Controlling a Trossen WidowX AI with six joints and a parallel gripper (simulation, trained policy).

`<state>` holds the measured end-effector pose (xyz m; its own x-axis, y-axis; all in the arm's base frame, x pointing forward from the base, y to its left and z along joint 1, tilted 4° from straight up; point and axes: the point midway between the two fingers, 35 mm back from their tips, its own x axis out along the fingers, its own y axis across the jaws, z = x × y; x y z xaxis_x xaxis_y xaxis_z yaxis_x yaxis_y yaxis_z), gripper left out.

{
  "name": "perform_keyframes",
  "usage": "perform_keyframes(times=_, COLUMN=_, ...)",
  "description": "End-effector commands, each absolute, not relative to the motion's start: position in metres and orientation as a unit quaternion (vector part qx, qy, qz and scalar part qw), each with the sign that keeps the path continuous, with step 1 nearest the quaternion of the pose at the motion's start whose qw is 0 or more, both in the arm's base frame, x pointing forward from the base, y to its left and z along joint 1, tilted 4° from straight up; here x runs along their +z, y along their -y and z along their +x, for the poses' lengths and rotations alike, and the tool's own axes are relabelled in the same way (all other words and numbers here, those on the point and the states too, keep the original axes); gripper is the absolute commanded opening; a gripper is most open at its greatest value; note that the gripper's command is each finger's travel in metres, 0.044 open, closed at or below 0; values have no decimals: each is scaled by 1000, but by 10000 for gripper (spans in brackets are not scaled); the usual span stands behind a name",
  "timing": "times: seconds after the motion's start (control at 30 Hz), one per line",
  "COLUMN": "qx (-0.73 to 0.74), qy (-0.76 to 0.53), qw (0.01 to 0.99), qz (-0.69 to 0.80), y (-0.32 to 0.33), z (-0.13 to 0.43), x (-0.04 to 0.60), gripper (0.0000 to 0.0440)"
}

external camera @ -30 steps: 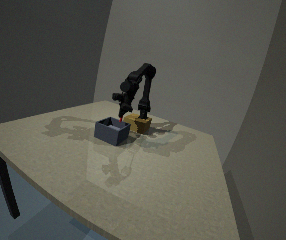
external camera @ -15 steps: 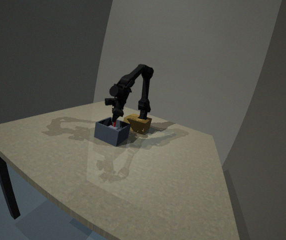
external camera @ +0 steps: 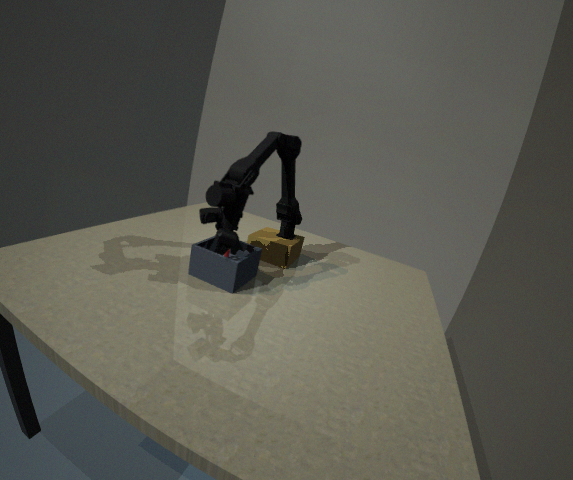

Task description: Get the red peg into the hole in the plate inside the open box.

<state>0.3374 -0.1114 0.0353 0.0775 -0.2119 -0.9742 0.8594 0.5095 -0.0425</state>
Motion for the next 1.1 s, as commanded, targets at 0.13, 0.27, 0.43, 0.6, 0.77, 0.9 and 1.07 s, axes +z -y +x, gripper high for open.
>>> perform_keyframes(times=0.13, qx=-394, qy=-545, qw=685, qz=282, y=126, z=356, x=37, gripper=433)
perform_keyframes(times=0.27, qx=-394, qy=-529, qw=697, qz=282, y=135, z=367, x=43, gripper=440)
perform_keyframes(times=0.43, qx=-399, qy=-511, qw=708, qz=280, y=147, z=376, x=50, gripper=440)
perform_keyframes(times=0.6, qx=-404, qy=-491, qw=720, qz=278, y=160, z=386, x=58, gripper=440)
perform_keyframes(times=0.77, qx=-407, qy=-482, qw=725, qz=277, y=165, z=390, x=61, gripper=440)
perform_keyframes(times=0.9, qx=-407, qy=-482, qw=725, qz=277, y=165, z=390, x=61, gripper=440)
perform_keyframes(times=1.07, qx=-407, qy=-482, qw=725, qz=277, y=165, z=390, x=61, gripper=440)
